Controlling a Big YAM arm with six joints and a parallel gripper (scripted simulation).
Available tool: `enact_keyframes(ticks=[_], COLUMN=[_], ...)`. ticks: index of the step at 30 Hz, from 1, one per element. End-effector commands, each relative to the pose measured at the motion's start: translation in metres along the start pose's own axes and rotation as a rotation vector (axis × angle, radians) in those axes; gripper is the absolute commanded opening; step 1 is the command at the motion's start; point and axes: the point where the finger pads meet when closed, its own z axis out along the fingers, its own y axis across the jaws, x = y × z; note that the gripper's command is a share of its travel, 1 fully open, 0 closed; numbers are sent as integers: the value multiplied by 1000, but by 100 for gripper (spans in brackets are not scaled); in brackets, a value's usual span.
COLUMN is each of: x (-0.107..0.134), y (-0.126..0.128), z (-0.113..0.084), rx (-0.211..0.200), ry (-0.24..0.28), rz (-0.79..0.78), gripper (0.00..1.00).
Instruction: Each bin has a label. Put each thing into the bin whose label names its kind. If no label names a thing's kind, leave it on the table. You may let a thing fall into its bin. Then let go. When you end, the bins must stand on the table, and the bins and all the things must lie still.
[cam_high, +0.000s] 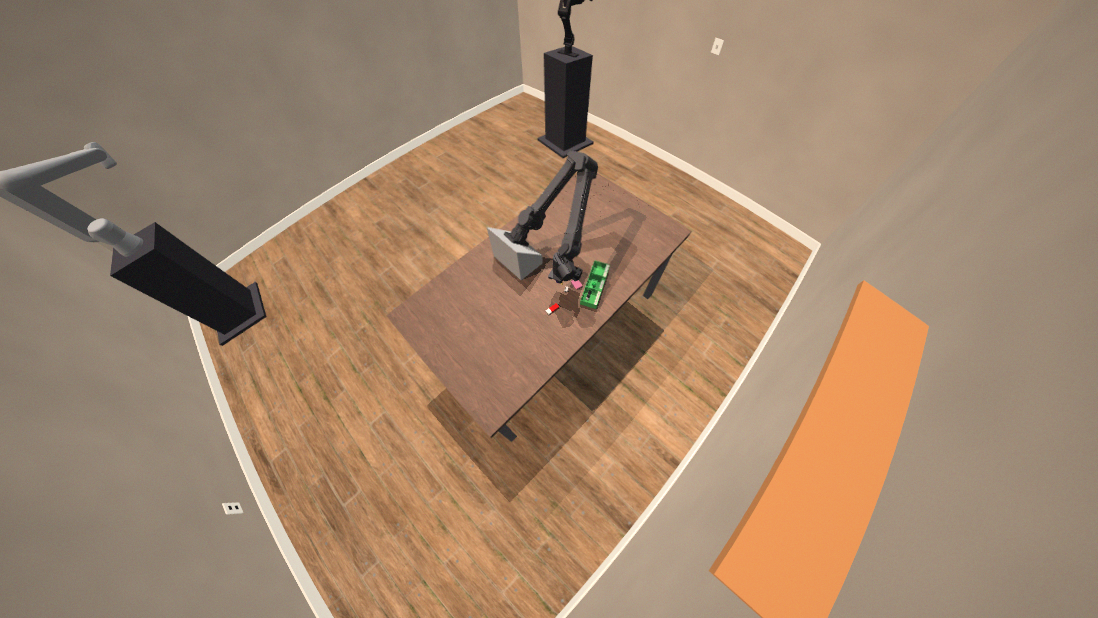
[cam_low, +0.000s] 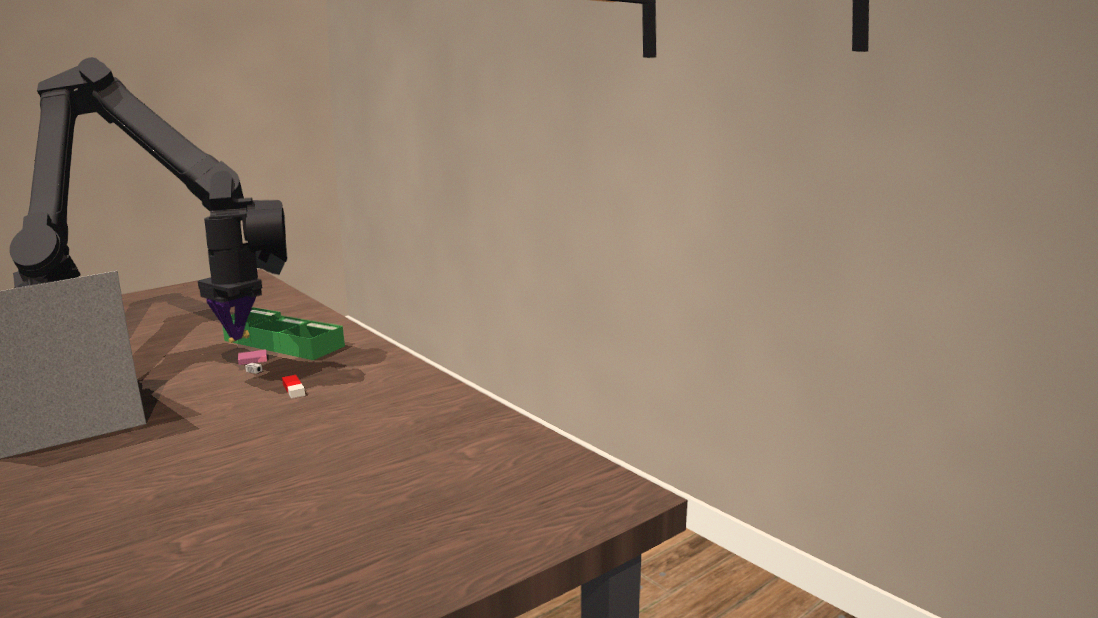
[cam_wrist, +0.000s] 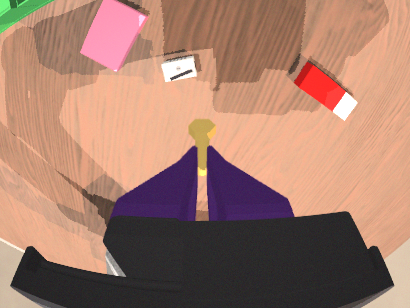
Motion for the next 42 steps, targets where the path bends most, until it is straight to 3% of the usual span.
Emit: enact_keyframes(ticks=[1,5,7,8,11,27,30,39,41,42], x=[-32,-48,-48,-34,-62,-109,-119,-152,-152,-137], y=[18,38,38,45,60,133,149,196,196,189], z=[-10,-10,-10,-3,-10,-10,-10,-11,-11,2], rx=[20,22,22,12,19,16,16,15,15,9], ry=[-21,-25,-25,-3,-27,-25,-25,-19,-19,-5], rz=[-17,-21,-21,2,-23,-21,-193,-458,-458,-538], gripper=[0,0,0,0,0,0,0,0,0,0])
